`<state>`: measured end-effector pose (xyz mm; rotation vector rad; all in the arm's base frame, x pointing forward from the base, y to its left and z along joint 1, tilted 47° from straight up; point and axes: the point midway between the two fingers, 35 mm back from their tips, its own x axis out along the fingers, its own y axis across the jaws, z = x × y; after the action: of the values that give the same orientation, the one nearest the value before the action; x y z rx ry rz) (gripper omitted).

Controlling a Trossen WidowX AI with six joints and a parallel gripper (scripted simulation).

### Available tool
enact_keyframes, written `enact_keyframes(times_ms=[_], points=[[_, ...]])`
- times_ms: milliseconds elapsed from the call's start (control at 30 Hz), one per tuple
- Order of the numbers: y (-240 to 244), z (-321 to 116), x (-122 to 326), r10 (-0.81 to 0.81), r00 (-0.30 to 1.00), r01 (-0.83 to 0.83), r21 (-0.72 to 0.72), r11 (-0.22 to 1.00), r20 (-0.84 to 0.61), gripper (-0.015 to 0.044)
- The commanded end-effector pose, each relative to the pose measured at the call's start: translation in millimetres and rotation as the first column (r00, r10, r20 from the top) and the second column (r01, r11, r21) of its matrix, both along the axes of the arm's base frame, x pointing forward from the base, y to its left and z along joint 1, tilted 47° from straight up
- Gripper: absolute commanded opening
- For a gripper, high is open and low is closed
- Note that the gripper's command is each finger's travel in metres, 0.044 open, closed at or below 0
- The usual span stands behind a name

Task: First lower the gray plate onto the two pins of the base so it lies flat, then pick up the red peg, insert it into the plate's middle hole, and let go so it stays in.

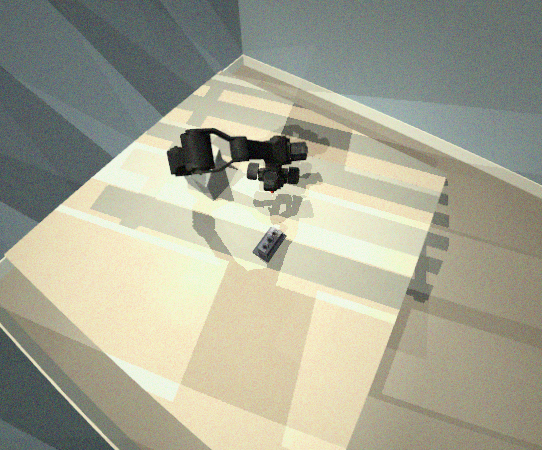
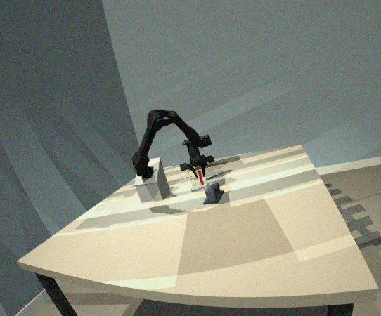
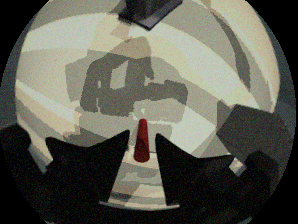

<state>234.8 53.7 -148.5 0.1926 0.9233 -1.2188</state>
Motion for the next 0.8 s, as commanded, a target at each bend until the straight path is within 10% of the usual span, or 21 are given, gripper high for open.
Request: enact_keyframes(times_ms=[0, 767], points=[[-1, 0, 0, 0.004, 1.0, -0.004, -0.002, 1.0, -0.001, 0.0046], [26, 21, 3, 0.005, 1.0, -0.005, 0.004, 1.0, -0.001, 0.0]])
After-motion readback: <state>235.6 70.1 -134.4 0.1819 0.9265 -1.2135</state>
